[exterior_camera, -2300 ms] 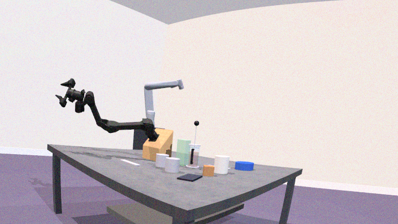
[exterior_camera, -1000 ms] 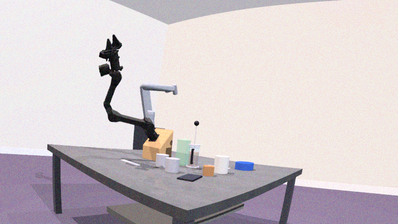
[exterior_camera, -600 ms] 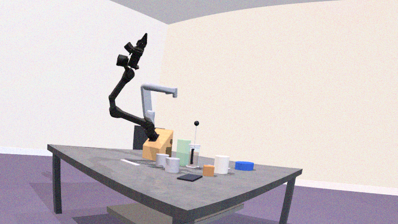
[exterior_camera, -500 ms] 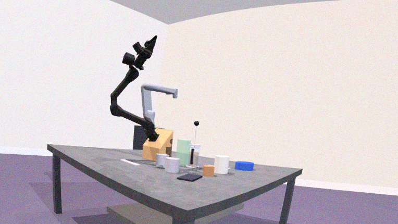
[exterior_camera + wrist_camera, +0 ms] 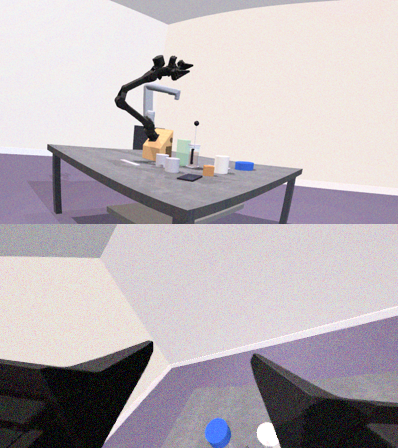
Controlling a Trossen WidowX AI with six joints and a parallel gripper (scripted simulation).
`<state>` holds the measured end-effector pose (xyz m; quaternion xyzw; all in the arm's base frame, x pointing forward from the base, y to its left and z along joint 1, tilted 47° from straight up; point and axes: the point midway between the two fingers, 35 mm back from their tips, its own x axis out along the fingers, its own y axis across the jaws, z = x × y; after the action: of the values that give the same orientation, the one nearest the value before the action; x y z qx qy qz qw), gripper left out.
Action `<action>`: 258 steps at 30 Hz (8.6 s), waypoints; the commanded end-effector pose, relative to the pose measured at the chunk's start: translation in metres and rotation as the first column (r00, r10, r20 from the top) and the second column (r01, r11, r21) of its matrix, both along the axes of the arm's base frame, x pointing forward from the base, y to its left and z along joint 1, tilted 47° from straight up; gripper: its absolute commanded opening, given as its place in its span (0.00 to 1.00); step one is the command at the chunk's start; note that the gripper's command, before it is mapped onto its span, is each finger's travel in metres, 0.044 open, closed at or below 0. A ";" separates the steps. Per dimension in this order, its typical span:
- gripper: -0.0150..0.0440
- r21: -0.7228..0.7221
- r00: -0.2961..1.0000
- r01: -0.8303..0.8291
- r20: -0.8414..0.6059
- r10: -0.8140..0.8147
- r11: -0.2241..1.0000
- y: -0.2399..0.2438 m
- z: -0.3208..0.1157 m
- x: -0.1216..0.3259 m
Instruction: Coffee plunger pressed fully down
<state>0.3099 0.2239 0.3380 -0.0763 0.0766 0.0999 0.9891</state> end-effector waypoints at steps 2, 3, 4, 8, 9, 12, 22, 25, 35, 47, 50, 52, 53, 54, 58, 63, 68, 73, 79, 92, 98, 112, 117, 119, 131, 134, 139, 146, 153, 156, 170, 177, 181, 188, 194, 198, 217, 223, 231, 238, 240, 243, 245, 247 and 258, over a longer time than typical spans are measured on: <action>1.00 -0.201 0.976 0.114 -0.161 -0.148 0.973 -0.013 -0.087 0.000; 1.00 -0.248 0.966 0.134 -0.183 -0.182 0.960 -0.017 -0.103 -0.002; 1.00 -0.300 0.954 0.154 -0.202 -0.220 0.942 -0.023 -0.119 -0.005; 1.00 -0.516 0.902 0.212 -0.224 -0.369 0.830 -0.052 -0.176 -0.021; 1.00 -0.568 0.889 0.221 -0.216 -0.403 0.793 -0.060 -0.187 -0.026; 1.00 -0.679 0.865 0.233 -0.182 -0.467 0.697 -0.079 -0.208 -0.037; 1.00 -0.687 0.865 0.226 -0.184 -0.467 0.690 -0.117 -0.248 -0.042; 1.00 -0.688 0.866 0.222 -0.186 -0.463 0.691 -0.121 -0.253 -0.043; 1.00 -0.687 0.865 0.220 -0.190 -0.464 0.692 -0.124 -0.257 -0.034; 1.00 -0.687 0.866 0.220 -0.190 -0.463 0.693 -0.132 -0.266 -0.018; 1.00 -0.687 0.866 0.221 -0.188 -0.463 0.692 -0.135 -0.268 -0.015; 1.00 -0.687 0.867 0.221 -0.186 -0.462 0.692 -0.136 -0.269 -0.012; 1.00 -0.688 0.867 0.221 -0.186 -0.462 0.692 -0.137 -0.269 -0.011; 1.00 -0.688 0.867 0.222 -0.185 -0.462 0.691 -0.137 -0.269 -0.010; 0.87 -0.688 0.867 0.222 -0.185 -0.462 0.691 -0.138 -0.270 -0.010; 0.64 -0.688 0.867 0.222 -0.185 -0.462 0.691 -0.138 -0.270 -0.010; 0.49 -0.688 0.867 0.222 -0.185 -0.462 0.691 -0.138 -0.270 -0.010; 0.46 -0.688 0.867 0.222 -0.185 -0.462 0.691 -0.138 -0.270 -0.010; 0.46 -0.688 0.867 0.221 -0.186 -0.462 0.692 -0.138 -0.271 -0.010; 0.46 -0.686 0.865 0.219 -0.192 -0.464 0.694 -0.150 -0.288 -0.007; 0.46 -0.686 0.864 0.218 -0.194 -0.464 0.694 -0.156 -0.296 -0.006; 0.46 -0.685 0.864 0.217 -0.197 -0.464 0.695 -0.171 -0.314 -0.004; 0.46 -0.685 0.864 0.217 -0.197 -0.464 0.695 -0.177 -0.320 -0.003; 0.46 -0.685 0.864 0.217 -0.197 -0.463 0.695 -0.179 -0.323 -0.003; 0.46 -0.687 0.866 0.218 -0.192 -0.462 0.693 -0.194 -0.336 -0.001; 0.46 -0.688 0.866 0.219 -0.190 -0.462 0.692 -0.198 -0.339 0.000; 0.46 -0.689 0.867 0.220 -0.186 -0.462 0.691 -0.203 -0.343 0.004; 0.46 -0.690 0.868 0.222 -0.182 -0.462 0.689 -0.207 -0.346 0.012; 0.46 -0.690 0.868 0.223 -0.181 -0.462 0.689 -0.206 -0.347 0.016; 0.46 -0.690 0.868 0.223 -0.181 -0.462 0.689 -0.205 -0.347 0.016; 0.46 -0.690 0.868 0.223 -0.181 -0.462 0.689 -0.204 -0.348 0.019; 0.46 -0.689 0.868 0.223 -0.181 -0.462 0.689 -0.203 -0.348 0.020; 0.46 -0.689 0.868 0.223 -0.181 -0.462 0.689 -0.203 -0.348 0.020; 0.46 -0.689 0.868 0.223 -0.181 -0.462 0.689 -0.202 -0.349 0.021; 0.46 -0.689 0.868 0.223 -0.181 -0.462 0.689 -0.202 -0.349 0.022; 0.46 -0.689 0.868 0.223 -0.181 -0.462 0.689 -0.202 -0.349 0.022; 0.46 -0.689 0.868 0.223 -0.181 -0.462 0.689 -0.201 -0.350 0.024; 0.46 -0.689 0.868 0.223 -0.181 -0.462 0.689 -0.201 -0.350 0.025; 0.46 -0.689 0.868 0.223 -0.181 -0.462 0.689 -0.201 -0.350 0.025; 0.46 -0.689 0.868 0.223 -0.181 -0.462 0.689 -0.201 -0.350 0.026; 0.46 -0.689 0.868 0.223 -0.181 -0.462 0.689 -0.201 -0.350 0.026; 0.46 -0.689 0.868 0.223 -0.181 -0.462 0.689 -0.201 -0.350 0.026; 0.46 -0.689 0.868 0.223 -0.181 -0.462 0.689 -0.201 -0.350 0.027; 0.46 -0.675 0.877 0.228 -0.171 -0.449 0.702 -0.197 -0.346 0.028; 0.63 -0.675 0.877 0.228 -0.171 -0.449 0.702 -0.197 -0.346 0.028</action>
<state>0.3382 0.0271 -0.0077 -0.3732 0.2793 -0.1079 0.8781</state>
